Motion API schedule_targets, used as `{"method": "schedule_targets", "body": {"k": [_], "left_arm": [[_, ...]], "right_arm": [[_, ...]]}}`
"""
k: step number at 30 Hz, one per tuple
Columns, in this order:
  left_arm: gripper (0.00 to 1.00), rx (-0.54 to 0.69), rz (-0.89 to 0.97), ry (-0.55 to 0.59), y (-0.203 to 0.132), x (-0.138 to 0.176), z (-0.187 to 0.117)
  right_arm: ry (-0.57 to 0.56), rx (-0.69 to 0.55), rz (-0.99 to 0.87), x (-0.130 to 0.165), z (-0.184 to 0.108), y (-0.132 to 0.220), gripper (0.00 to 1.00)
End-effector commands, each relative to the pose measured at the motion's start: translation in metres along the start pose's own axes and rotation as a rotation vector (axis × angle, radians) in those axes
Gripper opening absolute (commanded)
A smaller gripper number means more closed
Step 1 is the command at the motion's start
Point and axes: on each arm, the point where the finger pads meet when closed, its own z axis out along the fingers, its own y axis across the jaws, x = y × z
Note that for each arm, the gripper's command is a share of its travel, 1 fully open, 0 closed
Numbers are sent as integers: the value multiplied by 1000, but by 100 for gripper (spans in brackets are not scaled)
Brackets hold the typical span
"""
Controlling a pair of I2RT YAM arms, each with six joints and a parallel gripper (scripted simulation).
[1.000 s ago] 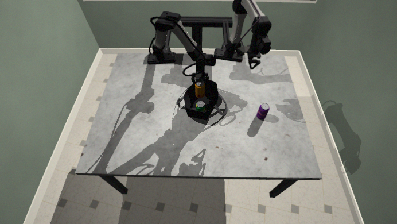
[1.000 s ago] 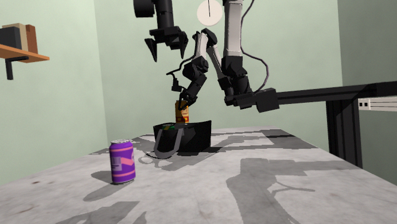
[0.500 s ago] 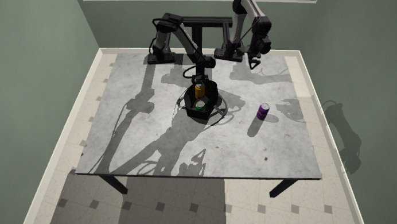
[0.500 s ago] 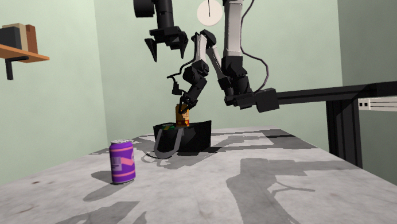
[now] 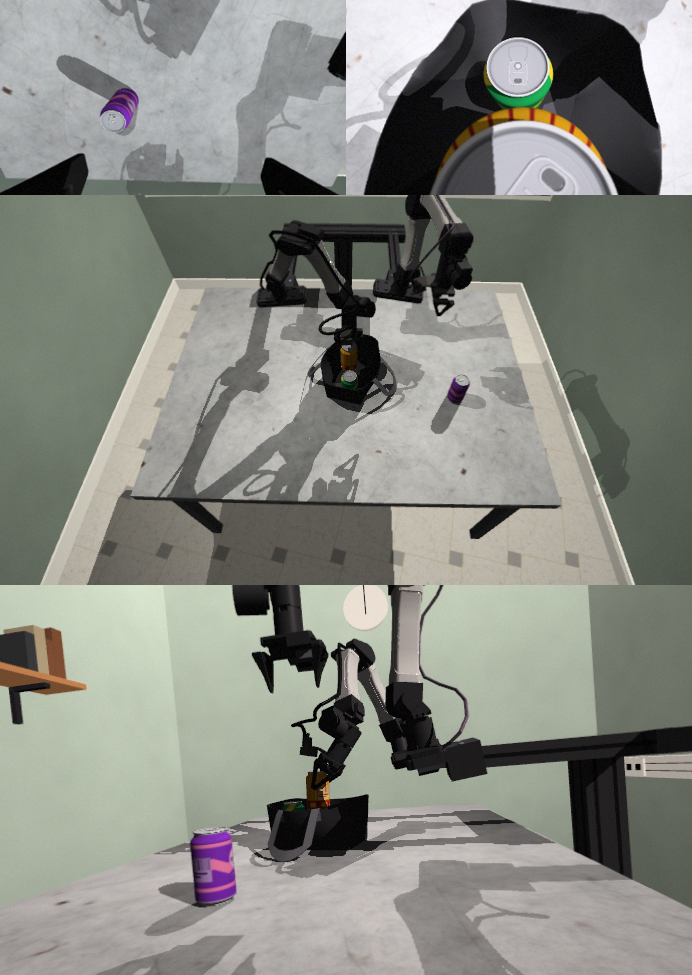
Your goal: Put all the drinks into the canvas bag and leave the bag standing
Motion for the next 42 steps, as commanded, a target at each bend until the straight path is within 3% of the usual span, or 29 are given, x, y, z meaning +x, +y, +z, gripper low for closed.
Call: {"method": "schedule_targets", "body": {"k": [1, 7, 9, 13, 16, 24, 26, 42], "left_arm": [[100, -23, -6, -2, 3, 0, -5], [100, -23, -6, -2, 3, 0, -5], [100, -23, -6, -2, 3, 0, -5], [100, -23, -6, -2, 3, 0, -5], [100, -23, -6, -2, 3, 0, -5], [100, -23, -6, -2, 3, 0, -5], [100, -23, -6, -2, 3, 0, -5], [100, -23, -6, -2, 3, 0, -5]], "right_arm": [[-61, -35, 30, -11, -1, 11, 70], [-63, -31, 43, -15, 2, 9, 70], [-49, -10, 20, 0, 12, 2, 70], [-67, -41, 38, -7, 9, 14, 70], [-51, -11, 25, 4, 19, 1, 70], [-59, -22, 37, 0, 19, 6, 70], [-69, -50, 33, 4, 21, 21, 70], [-66, -31, 42, 13, 41, 13, 70]]}}
